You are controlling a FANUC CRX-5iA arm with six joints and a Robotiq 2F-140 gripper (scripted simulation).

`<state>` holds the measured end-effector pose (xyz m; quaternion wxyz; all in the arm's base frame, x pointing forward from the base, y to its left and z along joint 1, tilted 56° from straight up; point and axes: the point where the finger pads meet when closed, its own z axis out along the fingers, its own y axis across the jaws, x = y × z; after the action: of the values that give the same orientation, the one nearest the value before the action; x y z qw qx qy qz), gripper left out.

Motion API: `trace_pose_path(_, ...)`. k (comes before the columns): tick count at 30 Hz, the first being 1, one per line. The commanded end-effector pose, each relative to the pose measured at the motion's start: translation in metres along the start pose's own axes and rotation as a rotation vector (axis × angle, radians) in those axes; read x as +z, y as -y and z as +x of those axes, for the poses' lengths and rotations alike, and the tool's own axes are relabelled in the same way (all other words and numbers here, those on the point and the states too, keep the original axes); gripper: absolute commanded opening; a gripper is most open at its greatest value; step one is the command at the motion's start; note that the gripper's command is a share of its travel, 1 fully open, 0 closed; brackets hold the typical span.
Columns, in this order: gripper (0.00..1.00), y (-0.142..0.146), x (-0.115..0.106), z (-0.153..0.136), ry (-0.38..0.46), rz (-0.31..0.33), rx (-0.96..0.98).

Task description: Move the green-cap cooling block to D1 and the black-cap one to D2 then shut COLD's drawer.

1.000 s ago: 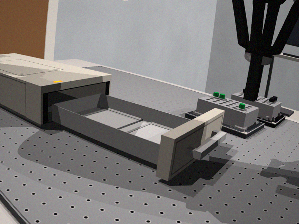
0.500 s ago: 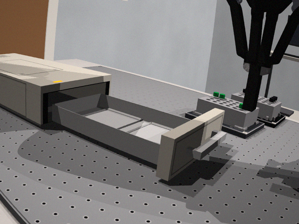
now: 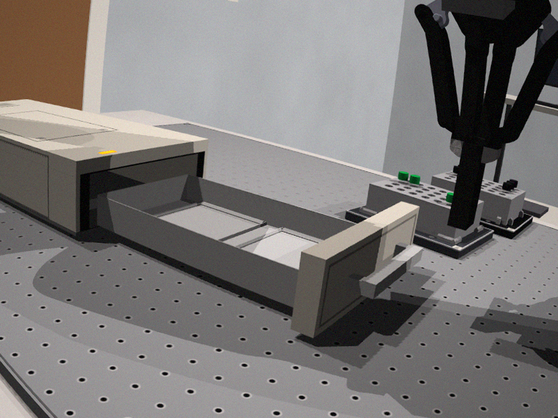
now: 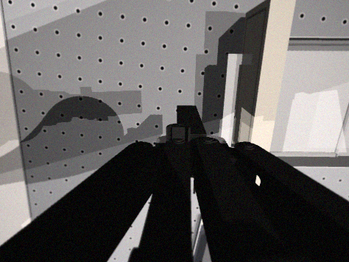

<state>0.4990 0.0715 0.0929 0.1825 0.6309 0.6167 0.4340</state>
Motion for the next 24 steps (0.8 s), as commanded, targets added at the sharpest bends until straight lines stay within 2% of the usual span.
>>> trace_pose_path(1, 0.1, 0.0, 0.004, 0.0, 0.015, 0.002, 0.0)
trace_pose_path(24, 0.1, 0.0, 0.032, 0.0, 0.015, 0.002, 0.0)
